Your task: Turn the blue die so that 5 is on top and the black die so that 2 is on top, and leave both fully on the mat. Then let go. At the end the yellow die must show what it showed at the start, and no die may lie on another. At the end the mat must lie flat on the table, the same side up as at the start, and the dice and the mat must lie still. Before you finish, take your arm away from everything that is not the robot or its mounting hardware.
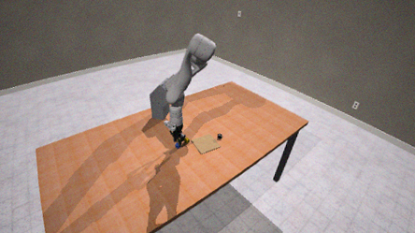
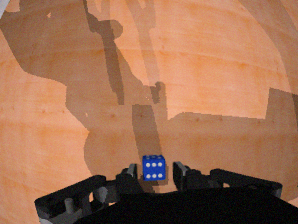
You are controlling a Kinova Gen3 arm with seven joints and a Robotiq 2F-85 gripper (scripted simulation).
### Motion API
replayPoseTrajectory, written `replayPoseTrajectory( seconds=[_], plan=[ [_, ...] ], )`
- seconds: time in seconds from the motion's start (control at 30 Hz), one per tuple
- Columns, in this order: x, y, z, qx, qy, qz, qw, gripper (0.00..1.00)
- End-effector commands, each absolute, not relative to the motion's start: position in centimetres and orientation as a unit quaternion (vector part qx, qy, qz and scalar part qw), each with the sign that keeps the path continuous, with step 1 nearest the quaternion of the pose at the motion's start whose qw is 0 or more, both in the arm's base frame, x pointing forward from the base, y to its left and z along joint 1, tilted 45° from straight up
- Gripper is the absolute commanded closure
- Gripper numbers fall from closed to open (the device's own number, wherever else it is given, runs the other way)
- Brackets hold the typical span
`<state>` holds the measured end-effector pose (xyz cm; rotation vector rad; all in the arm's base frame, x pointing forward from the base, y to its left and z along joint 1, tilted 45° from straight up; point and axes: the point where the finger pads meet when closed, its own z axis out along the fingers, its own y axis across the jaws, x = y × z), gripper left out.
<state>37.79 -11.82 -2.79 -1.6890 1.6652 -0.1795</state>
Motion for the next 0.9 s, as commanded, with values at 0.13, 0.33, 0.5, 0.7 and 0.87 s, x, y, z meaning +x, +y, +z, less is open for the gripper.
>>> replayPoseTrajectory(
  seconds=[0.13, 0.33, 0.5, 0.7, 0.87],
  plan=[
    [38.1, -11.5, -3.3, -0.658, 0.650, -0.070, 0.373, 0.59],
    [38.8, -11.1, -4.1, -0.658, 0.650, -0.070, 0.373, 0.59],
    [39.2, -10.8, -4.7, -0.658, 0.650, -0.070, 0.373, 0.59],
    [39.4, -10.7, -4.9, -0.658, 0.650, -0.070, 0.373, 0.59],
    [39.4, -10.7, -4.9, -0.658, 0.650, -0.070, 0.373, 0.59]
  ],
)
